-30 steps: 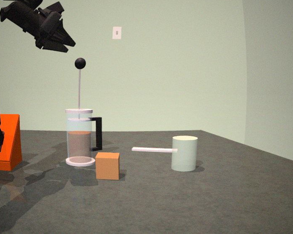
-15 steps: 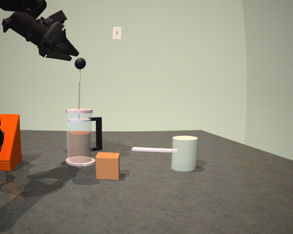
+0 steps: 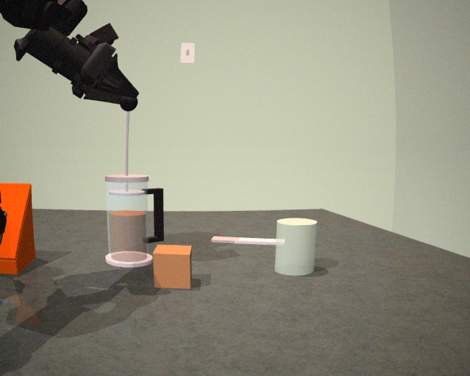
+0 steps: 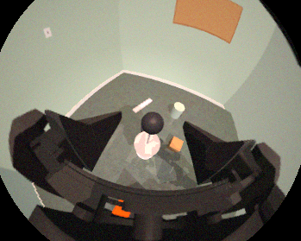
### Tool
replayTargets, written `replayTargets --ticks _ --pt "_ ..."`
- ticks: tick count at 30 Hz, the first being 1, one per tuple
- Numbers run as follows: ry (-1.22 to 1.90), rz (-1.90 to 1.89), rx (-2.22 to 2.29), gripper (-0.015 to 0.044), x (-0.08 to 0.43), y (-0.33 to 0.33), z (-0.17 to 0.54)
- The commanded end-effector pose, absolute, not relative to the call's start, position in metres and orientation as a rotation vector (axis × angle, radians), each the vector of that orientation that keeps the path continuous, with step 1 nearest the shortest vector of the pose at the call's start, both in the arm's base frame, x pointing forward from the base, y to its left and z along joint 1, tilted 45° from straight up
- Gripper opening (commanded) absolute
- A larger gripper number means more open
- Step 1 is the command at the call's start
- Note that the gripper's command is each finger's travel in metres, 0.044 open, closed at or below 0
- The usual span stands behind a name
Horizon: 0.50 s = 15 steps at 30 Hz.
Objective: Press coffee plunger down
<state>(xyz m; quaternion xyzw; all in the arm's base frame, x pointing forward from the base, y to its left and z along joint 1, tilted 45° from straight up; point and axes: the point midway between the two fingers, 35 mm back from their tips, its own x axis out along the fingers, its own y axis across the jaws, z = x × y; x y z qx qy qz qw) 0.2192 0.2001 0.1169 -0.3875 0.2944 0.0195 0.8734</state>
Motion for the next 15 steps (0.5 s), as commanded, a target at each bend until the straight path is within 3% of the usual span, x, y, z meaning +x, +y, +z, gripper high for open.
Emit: replayTargets --ticks 1,2,13,15 --pt "0.616 0.044 -0.815 0.044 0.2224 0.1985 0.1138" --pt "0.616 0.044 -0.815 0.044 0.2226 0.1984 0.1137" --pt "0.616 0.044 -0.815 0.0151 0.2226 0.1984 0.1137" --pt "0.616 0.044 -0.815 0.0138 0.2226 0.1984 0.1137"
